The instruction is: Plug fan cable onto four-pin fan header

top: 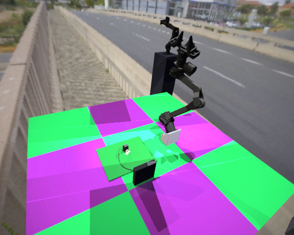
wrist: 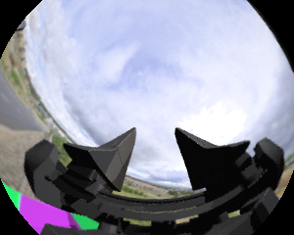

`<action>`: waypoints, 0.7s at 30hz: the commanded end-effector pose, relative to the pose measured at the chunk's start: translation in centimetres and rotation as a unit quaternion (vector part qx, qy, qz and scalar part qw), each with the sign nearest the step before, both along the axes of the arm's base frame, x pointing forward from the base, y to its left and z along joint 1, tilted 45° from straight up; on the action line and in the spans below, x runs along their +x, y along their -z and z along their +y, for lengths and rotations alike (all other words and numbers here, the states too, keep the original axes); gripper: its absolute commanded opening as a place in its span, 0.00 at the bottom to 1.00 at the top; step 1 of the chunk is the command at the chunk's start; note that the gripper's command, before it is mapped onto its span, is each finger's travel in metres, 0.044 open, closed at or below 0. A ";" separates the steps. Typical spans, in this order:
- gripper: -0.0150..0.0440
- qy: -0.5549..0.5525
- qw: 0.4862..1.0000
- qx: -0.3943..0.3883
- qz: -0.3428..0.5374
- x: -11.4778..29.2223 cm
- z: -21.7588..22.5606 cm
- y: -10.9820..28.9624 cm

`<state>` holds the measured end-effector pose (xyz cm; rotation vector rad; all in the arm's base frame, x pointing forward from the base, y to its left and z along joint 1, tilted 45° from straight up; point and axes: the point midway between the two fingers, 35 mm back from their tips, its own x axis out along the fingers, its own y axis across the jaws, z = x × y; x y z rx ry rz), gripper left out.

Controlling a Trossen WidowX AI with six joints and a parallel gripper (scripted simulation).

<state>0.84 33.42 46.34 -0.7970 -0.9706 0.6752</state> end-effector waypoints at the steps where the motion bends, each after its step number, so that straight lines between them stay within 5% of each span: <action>1: 0.76 0.000 1.000 0.000 0.000 0.0 0.0 0.0; 7: 1.00 -0.045 0.995 0.087 -0.008 -1.9 -3.6 -4.6; 21: 1.00 -0.147 0.888 0.435 0.019 -0.9 -23.8 -17.0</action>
